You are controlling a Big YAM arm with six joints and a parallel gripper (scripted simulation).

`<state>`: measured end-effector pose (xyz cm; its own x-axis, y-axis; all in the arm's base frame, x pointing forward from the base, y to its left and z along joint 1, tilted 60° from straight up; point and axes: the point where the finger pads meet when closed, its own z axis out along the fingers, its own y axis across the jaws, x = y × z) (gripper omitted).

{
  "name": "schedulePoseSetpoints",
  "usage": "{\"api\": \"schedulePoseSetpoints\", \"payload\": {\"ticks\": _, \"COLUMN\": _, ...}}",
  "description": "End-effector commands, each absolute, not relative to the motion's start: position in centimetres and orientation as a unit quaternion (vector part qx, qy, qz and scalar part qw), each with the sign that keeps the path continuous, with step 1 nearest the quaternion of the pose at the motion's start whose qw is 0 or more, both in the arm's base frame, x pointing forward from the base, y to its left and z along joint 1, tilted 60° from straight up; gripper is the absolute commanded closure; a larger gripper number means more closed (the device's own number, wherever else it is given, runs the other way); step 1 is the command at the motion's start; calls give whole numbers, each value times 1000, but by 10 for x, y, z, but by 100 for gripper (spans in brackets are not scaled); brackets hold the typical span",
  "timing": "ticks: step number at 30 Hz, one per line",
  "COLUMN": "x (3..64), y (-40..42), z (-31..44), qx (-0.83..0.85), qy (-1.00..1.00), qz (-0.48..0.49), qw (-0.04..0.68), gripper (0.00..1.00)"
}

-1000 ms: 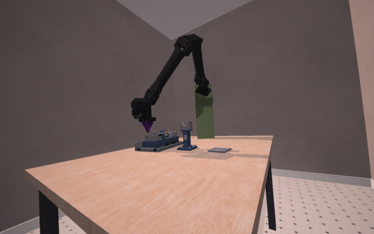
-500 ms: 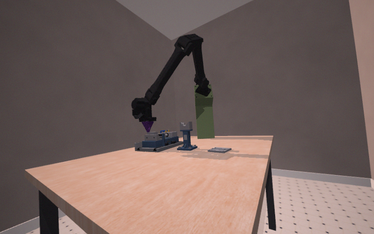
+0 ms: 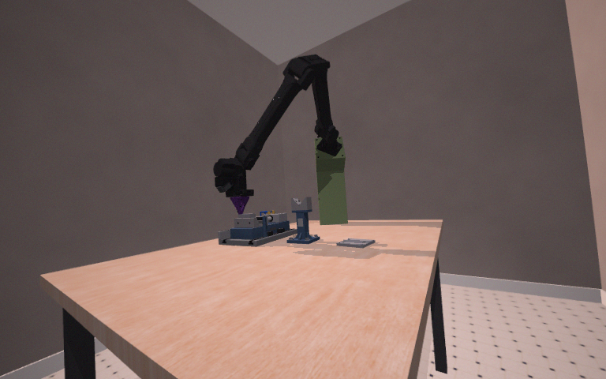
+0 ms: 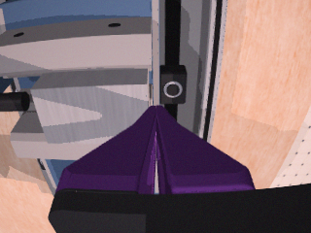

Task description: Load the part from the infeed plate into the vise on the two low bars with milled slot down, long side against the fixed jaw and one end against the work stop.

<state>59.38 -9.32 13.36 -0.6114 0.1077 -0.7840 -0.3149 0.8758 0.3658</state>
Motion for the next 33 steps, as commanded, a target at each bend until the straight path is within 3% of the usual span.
{"api": "schedulePoseSetpoints", "payload": {"ticks": 1, "x": 596, "y": -76, "z": 143, "qx": -70, "qy": 860, "qz": 246, "qw": 442, "gripper": 100}}
{"api": "schedulePoseSetpoints", "payload": {"ticks": 33, "x": 593, "y": -68, "z": 147, "qx": -70, "qy": 859, "qz": 246, "qw": 443, "gripper": 100}}
